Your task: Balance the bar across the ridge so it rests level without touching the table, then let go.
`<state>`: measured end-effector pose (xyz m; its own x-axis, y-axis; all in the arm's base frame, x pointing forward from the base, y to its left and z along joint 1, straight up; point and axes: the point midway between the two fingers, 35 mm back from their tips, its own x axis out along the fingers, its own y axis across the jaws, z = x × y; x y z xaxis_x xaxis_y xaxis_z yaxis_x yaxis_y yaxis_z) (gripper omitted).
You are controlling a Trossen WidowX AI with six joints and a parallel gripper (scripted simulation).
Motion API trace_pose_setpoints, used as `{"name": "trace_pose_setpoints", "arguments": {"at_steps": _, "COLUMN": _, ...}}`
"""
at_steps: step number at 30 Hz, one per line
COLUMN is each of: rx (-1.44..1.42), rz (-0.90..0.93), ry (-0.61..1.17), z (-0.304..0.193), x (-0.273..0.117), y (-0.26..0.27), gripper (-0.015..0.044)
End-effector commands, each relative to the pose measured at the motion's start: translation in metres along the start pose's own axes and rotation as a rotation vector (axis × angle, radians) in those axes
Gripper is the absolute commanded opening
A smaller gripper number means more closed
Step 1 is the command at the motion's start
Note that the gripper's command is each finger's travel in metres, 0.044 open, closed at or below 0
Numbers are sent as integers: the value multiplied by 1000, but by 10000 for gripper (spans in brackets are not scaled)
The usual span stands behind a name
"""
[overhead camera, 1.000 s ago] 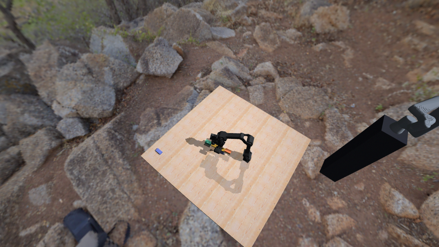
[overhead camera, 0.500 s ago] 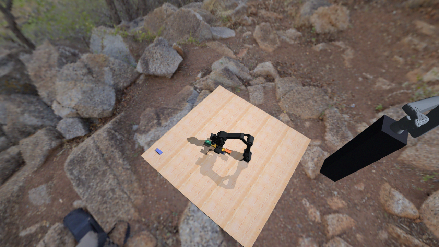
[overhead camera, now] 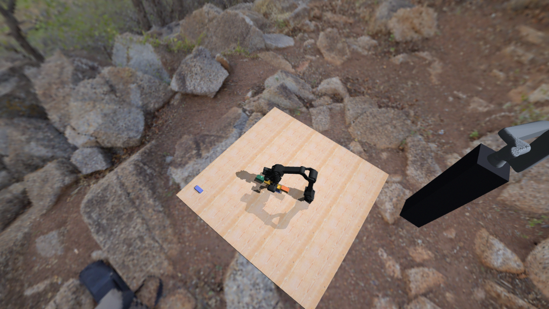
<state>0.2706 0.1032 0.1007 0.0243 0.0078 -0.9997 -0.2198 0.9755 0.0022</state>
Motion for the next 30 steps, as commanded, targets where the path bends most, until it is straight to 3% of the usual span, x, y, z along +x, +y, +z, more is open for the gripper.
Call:
{"name": "trace_pose_setpoints", "arguments": {"at_steps": 1, "rx": 3, "rz": 1, "ry": 2, "z": 0, "x": 3, "y": 0, "gripper": 0}}
{"name": "trace_pose_setpoints", "arguments": {"at_steps": 30, "rx": 0, "rz": 0, "ry": 1, "z": 1, "x": 0, "y": 0, "gripper": 0}}
